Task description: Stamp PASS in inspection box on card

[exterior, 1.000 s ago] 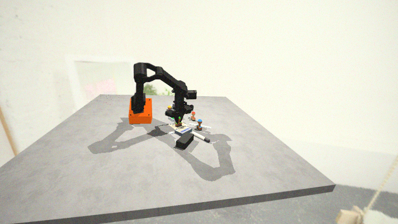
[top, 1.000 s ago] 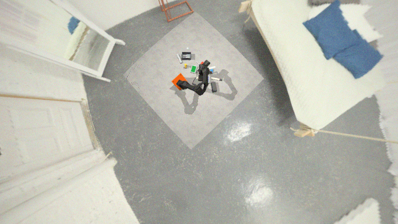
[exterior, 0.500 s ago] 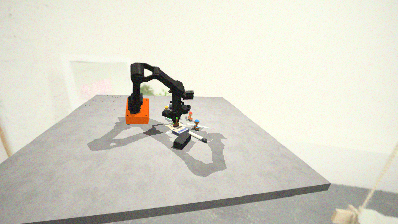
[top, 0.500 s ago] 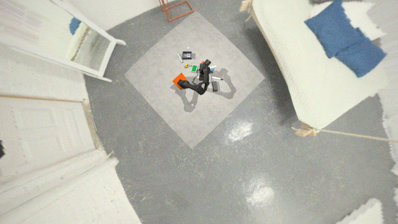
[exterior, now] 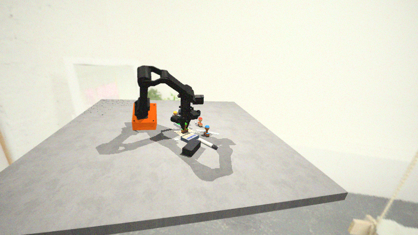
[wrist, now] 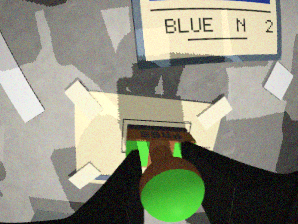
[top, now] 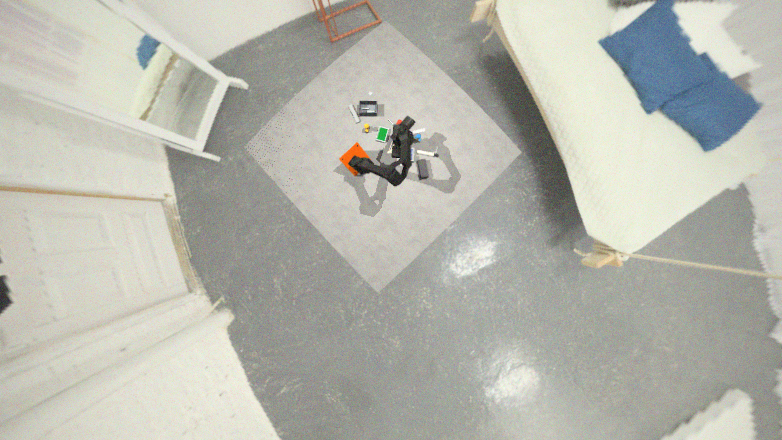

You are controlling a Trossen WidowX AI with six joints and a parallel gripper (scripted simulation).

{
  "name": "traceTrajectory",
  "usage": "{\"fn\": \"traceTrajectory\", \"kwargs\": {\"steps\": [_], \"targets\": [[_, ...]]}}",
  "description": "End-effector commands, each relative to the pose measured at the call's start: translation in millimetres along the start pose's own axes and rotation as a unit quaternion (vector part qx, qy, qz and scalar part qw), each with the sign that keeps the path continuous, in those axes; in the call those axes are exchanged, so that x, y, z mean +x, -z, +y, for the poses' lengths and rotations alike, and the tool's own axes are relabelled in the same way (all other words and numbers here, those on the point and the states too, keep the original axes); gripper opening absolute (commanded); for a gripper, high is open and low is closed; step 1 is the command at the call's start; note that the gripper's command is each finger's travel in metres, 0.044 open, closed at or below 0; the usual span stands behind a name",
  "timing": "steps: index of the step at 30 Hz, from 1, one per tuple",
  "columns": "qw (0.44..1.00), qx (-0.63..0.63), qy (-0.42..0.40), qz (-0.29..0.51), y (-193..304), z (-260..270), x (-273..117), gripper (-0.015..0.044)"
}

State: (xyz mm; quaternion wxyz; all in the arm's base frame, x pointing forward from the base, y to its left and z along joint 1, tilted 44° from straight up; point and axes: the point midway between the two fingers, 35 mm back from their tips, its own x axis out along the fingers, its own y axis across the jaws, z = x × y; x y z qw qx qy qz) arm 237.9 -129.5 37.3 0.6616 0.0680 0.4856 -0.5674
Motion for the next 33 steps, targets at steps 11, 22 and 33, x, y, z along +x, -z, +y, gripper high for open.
{"fn": "traceTrajectory", "kwargs": {"steps": [11,22,33], "targets": [[1.000,0.000,0.001,-0.001,-1,0,0,0.0000],[1.000,0.000,0.001,-0.001,-1,0,-5,0.0000],[1.000,0.000,0.001,0.000,-1,1,-15,0.0000]]}}
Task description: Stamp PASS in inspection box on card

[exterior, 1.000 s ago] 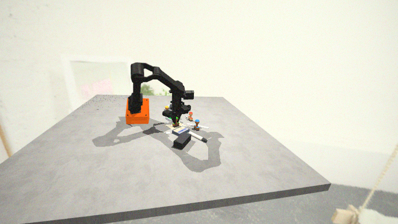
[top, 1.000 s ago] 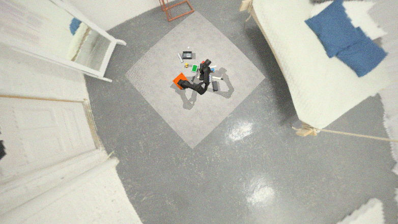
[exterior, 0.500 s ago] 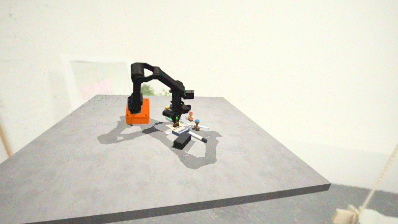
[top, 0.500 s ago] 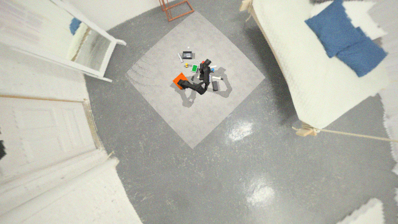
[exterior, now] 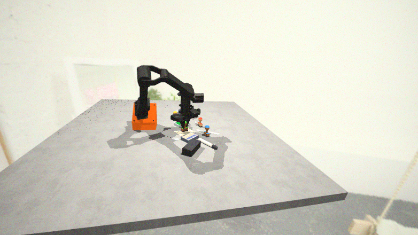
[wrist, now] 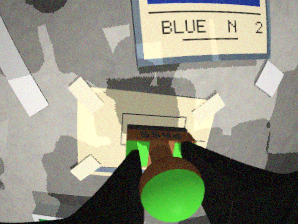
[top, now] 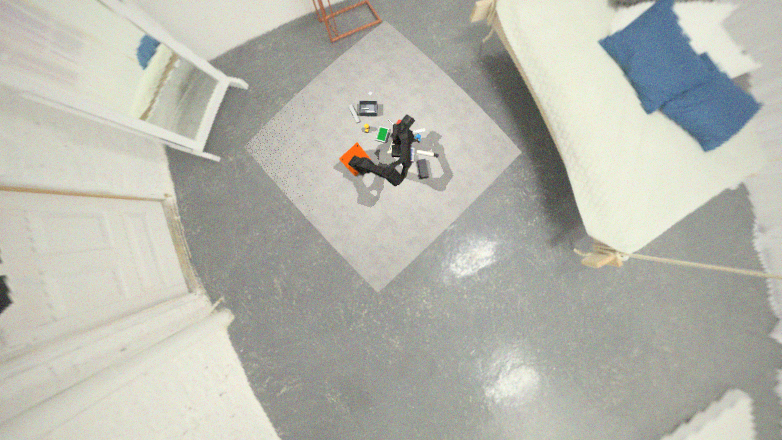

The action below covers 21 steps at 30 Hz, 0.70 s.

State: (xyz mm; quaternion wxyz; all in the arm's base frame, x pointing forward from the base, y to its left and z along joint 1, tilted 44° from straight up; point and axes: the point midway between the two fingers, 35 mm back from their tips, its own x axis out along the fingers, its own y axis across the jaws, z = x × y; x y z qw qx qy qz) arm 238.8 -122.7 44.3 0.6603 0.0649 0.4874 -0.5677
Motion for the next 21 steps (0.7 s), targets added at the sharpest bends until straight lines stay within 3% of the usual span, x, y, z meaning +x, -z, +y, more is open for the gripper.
{"fn": "traceTrajectory", "kwargs": {"steps": [1,21], "targets": [[1.000,0.003,-0.002,0.000,-1,1,-6,0.0000],[1.000,0.003,-0.003,0.001,-2,2,-38,0.0000]]}}
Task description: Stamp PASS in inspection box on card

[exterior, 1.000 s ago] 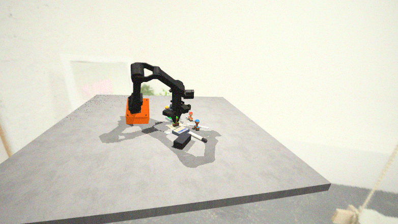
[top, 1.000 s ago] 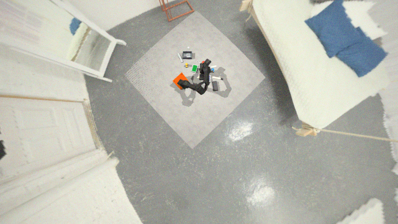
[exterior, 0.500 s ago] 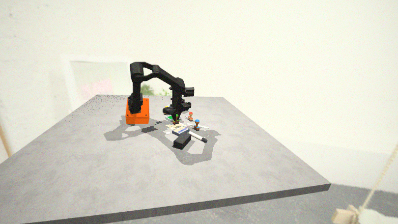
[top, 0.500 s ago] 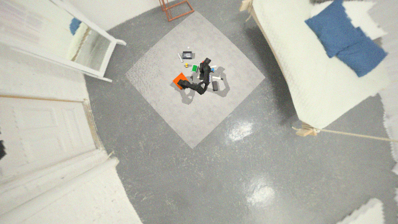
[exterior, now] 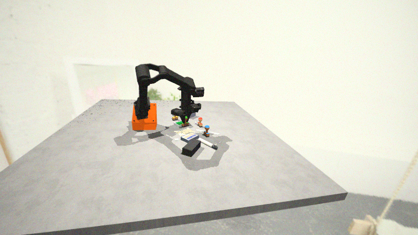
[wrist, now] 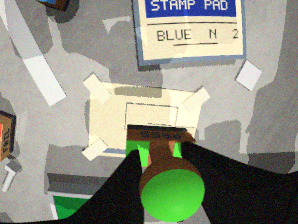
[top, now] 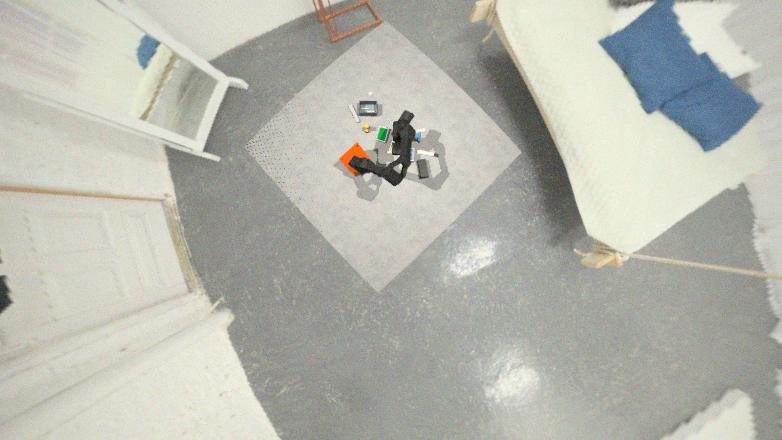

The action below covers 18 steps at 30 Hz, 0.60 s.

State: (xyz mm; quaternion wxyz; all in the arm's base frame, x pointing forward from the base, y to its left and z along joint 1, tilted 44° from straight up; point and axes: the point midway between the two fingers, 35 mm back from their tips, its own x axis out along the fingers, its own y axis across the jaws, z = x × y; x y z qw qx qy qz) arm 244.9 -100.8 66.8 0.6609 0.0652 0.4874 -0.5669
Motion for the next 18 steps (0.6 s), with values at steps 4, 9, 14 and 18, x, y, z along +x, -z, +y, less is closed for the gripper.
{"fn": "traceTrajectory", "kwargs": {"steps": [4,9,14,18], "targets": [[1.000,0.003,-0.002,0.001,0,0,-13,0.0000],[1.000,0.003,-0.001,0.001,0,-1,-21,0.0000],[1.000,0.003,-0.001,0.001,0,-2,-28,0.0000],[1.000,0.003,-0.002,0.001,1,10,-30,0.0000]]}}
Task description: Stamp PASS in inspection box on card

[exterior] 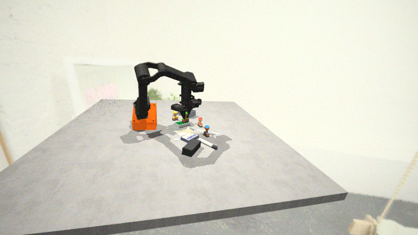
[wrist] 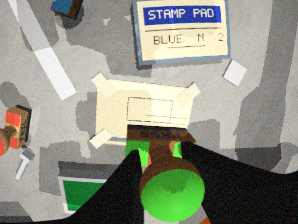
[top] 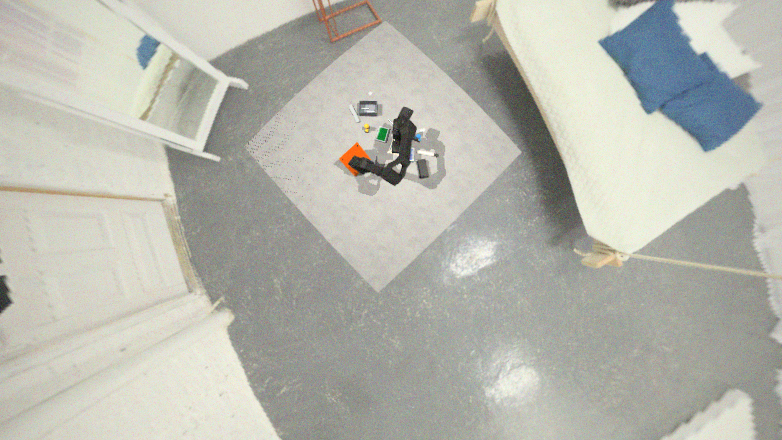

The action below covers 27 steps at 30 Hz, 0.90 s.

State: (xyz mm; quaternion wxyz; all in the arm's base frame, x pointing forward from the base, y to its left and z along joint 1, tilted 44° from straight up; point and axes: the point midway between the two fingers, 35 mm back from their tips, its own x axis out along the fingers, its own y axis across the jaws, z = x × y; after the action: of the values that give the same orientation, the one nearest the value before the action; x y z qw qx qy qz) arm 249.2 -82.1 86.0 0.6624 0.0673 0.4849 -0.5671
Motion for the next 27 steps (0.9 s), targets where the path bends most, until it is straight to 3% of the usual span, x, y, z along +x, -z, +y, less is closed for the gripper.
{"fn": "traceTrajectory", "kwargs": {"steps": [1,27], "targets": [[1.000,0.000,-0.001,0.003,2,13,-3,0.0000],[1.000,0.003,-0.007,0.007,45,129,-12,0.0000]]}}
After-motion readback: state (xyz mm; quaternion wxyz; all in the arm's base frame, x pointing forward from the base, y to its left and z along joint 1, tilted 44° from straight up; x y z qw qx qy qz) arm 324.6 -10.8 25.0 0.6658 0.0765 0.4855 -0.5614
